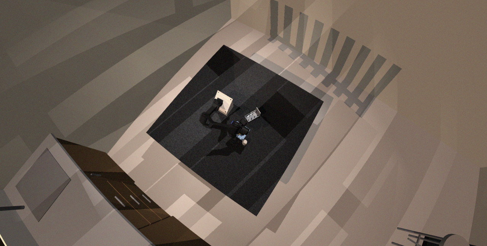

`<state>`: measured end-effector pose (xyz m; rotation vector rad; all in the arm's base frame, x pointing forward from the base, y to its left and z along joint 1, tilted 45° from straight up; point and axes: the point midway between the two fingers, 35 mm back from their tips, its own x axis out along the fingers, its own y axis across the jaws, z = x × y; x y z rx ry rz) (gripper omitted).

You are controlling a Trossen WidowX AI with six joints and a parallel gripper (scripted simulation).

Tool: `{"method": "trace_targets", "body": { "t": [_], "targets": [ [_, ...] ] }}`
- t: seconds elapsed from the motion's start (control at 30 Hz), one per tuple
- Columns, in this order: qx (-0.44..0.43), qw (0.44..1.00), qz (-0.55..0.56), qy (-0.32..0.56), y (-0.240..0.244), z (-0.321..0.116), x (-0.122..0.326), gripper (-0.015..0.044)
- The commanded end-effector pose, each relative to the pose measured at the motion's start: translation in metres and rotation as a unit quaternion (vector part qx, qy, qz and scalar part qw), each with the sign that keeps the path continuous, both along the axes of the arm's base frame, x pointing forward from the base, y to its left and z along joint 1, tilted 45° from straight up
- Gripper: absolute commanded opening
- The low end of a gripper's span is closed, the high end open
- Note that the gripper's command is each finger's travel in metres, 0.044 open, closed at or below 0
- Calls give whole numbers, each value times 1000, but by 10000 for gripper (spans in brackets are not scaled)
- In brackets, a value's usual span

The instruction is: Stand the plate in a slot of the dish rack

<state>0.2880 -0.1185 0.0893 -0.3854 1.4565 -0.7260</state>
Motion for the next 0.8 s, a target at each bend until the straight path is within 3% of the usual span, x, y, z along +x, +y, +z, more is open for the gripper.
{"method": "trace_targets", "body": {
  "t": [0.0,0.77],
  "targets": [
    [-36,998,43,34,12,-4,2,400],
    [-37,998,44,35,-5,-22,3,400]
  ]
}}
